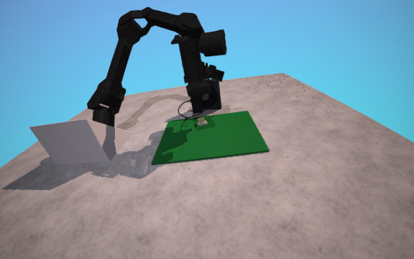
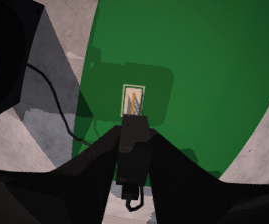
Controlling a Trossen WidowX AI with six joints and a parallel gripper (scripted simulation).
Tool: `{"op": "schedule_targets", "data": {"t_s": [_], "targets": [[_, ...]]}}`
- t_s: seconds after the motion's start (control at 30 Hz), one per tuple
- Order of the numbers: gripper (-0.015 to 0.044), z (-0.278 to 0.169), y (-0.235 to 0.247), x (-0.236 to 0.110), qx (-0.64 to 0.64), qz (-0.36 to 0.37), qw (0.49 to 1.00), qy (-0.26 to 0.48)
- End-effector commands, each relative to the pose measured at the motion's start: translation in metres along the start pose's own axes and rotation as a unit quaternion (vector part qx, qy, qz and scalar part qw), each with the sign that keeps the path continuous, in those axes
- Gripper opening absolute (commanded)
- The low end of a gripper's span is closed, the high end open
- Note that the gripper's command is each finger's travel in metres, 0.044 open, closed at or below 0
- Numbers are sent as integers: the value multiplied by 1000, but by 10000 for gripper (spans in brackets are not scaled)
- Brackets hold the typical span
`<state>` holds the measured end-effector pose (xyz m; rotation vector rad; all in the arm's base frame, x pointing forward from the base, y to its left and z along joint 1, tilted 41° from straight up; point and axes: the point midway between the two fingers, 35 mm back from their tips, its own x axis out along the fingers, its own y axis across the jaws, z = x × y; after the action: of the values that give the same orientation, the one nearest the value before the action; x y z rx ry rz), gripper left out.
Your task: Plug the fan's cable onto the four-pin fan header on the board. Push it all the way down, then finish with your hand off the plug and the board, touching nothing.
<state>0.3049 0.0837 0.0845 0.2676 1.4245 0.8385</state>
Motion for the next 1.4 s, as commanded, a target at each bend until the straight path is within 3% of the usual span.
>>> {"op": "schedule_targets", "data": {"t_s": [0.0,0.5,0.67,1.37], "targets": [[0,6,2,-2,-6,2,1000,-2],[0,7,1,-2,-5,2,1000,-2],[0,8,2,20,-2,2,1000,-2],[0,7,2,20,0,2,1000,-2]]}}
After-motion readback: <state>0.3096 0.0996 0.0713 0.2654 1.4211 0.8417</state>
